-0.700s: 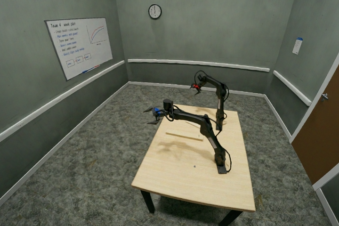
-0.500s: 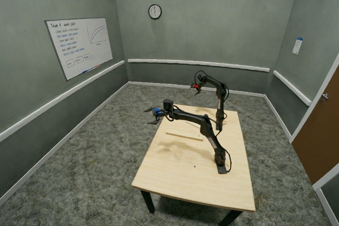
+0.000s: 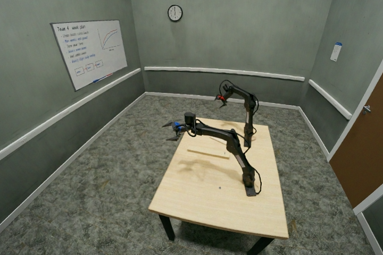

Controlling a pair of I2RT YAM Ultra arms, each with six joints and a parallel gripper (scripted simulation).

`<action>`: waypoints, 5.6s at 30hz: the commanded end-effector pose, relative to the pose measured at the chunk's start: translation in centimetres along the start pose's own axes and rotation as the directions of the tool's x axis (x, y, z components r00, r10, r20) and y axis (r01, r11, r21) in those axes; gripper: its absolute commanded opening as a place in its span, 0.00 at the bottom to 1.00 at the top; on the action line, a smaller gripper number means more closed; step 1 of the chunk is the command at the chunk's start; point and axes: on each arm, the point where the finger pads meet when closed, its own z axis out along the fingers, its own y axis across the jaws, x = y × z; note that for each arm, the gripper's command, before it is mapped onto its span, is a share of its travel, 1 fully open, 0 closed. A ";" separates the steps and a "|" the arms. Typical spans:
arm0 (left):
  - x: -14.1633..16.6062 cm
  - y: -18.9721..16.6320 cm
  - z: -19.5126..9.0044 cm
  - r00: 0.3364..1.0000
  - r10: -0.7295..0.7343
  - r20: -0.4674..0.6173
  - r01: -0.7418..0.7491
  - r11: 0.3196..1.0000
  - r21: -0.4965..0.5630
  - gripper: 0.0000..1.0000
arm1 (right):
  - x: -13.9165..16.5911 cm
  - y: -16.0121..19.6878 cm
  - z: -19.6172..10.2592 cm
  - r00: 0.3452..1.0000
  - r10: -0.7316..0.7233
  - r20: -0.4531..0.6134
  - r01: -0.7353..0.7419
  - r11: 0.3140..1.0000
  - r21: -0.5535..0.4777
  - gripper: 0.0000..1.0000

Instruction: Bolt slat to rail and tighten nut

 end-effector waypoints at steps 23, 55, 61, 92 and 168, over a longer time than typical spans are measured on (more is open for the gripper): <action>-15.0 8.9 -5.7 0.920 0.390 -0.049 -0.364 0.892 0.268 1.00 | -17.1 -2.9 -2.4 0.851 0.439 0.288 -0.521 0.779 0.350 1.00; -16.5 15.9 -13.7 0.797 0.604 0.026 -0.552 0.709 0.440 1.00 | -26.5 -1.1 -8.9 0.331 0.566 0.755 -0.902 0.425 0.076 1.00; -16.5 15.9 -13.7 0.797 0.603 0.025 -0.551 0.710 0.440 1.00 | -26.5 -1.1 -8.9 0.331 0.566 0.755 -0.902 0.425 0.077 1.00; -16.4 15.7 -13.8 0.801 0.599 0.022 -0.545 0.713 0.441 1.00 | -26.2 2.9 -3.2 0.310 0.741 0.596 -0.919 0.393 -0.011 1.00; -16.4 15.7 -13.8 0.801 0.599 0.022 -0.545 0.713 0.441 1.00 | -19.8 31.1 7.4 0.012 0.890 -0.456 -0.979 0.103 0.175 1.00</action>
